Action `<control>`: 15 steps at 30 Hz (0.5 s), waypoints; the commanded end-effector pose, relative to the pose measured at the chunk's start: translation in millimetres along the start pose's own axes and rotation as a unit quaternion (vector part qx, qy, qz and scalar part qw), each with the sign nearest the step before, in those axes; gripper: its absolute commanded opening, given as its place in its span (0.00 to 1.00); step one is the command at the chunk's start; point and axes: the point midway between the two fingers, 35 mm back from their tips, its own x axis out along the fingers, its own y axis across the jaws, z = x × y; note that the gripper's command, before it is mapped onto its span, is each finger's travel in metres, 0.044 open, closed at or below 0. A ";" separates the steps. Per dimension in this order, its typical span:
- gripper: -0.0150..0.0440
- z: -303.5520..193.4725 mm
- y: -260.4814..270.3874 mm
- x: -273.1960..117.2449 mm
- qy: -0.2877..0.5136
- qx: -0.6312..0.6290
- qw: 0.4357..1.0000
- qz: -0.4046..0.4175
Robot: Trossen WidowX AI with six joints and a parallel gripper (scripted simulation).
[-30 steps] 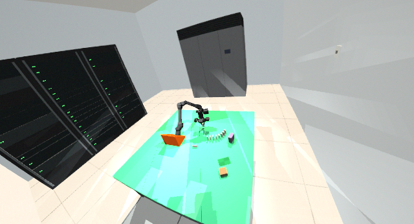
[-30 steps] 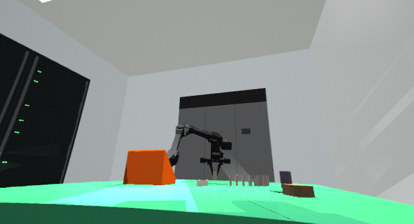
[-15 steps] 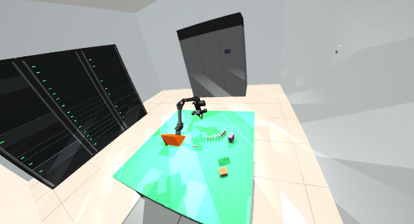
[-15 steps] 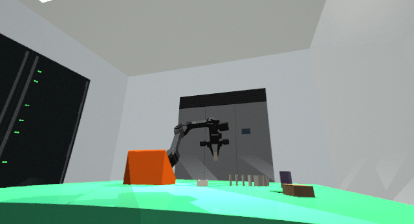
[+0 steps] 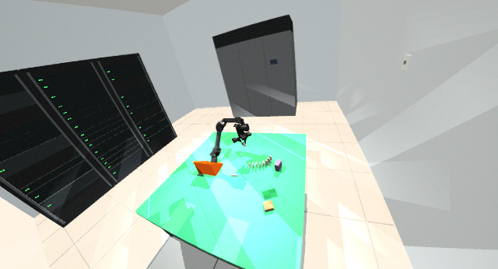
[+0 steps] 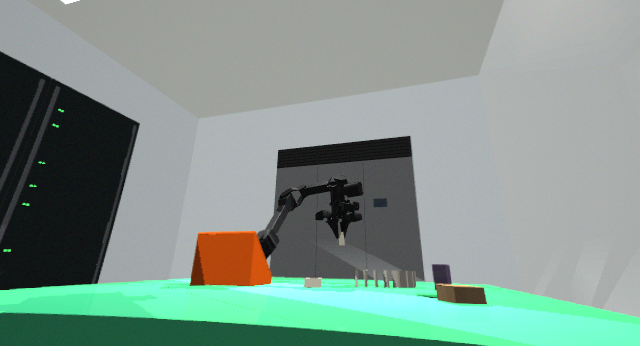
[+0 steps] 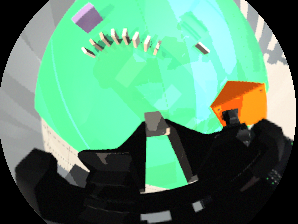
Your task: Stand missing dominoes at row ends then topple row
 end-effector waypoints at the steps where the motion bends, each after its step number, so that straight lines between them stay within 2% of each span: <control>1: 0.44 66.8 -21.0 0.3 0.008 -0.230 0.973 -0.014; 15: 0.44 129.1 -57.2 5.9 0.030 -0.466 0.884 -0.007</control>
